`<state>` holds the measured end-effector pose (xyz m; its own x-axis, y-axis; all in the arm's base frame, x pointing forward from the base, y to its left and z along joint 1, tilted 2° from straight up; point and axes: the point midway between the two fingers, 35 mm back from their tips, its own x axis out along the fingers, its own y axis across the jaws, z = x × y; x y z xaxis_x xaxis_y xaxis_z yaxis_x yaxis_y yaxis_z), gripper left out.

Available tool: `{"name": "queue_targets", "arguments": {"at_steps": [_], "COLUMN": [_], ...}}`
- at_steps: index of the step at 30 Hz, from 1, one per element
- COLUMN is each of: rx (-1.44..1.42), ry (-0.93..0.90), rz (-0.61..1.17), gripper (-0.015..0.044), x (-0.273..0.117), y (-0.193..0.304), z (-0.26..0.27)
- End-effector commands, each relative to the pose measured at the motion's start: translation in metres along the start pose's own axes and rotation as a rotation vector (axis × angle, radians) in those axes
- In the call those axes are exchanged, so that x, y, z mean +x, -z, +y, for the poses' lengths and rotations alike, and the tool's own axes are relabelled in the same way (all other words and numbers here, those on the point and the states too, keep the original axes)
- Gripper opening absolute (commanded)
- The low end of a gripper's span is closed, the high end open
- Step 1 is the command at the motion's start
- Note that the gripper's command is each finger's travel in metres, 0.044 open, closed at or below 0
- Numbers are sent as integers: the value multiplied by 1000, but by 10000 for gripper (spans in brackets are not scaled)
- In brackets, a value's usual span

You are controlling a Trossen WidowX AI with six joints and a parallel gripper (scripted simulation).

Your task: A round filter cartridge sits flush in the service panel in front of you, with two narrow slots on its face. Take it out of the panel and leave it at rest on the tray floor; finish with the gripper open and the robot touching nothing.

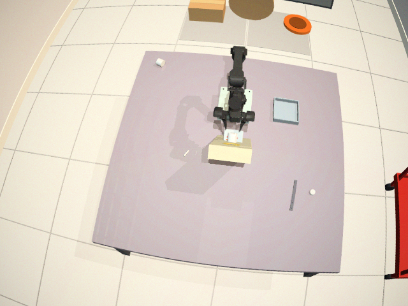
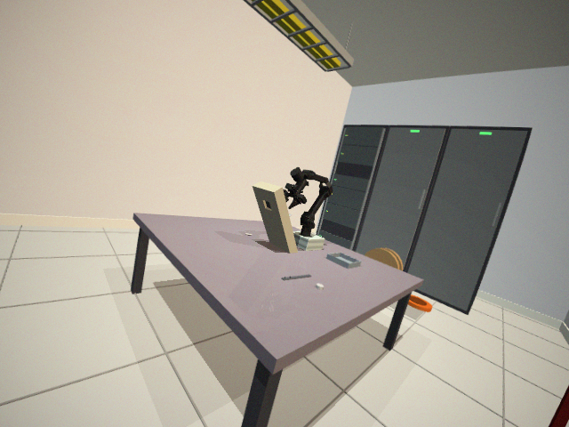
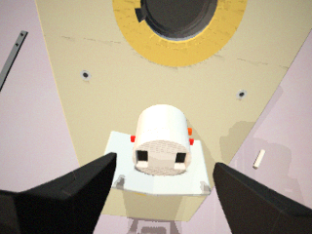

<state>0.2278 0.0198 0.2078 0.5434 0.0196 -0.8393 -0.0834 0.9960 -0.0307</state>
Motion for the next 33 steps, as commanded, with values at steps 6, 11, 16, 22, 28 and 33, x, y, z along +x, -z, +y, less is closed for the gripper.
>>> {"name": "queue_targets", "arguments": {"at_steps": [6, 11, 16, 22, 28, 33], "rx": [6, 6, 6, 6, 7, 7], "ry": [-4, -4, -4, -4, 0, 0], "rz": [11, 10, 10, 10, 3, 3], "gripper": [305, 305, 305, 305, 285, 251], "x": [18, 26, 34, 38, 35, 35], "y": [3, 3, 4, 4, 2, 2], "z": [1, 1, 1, 1, 0, 0]}}
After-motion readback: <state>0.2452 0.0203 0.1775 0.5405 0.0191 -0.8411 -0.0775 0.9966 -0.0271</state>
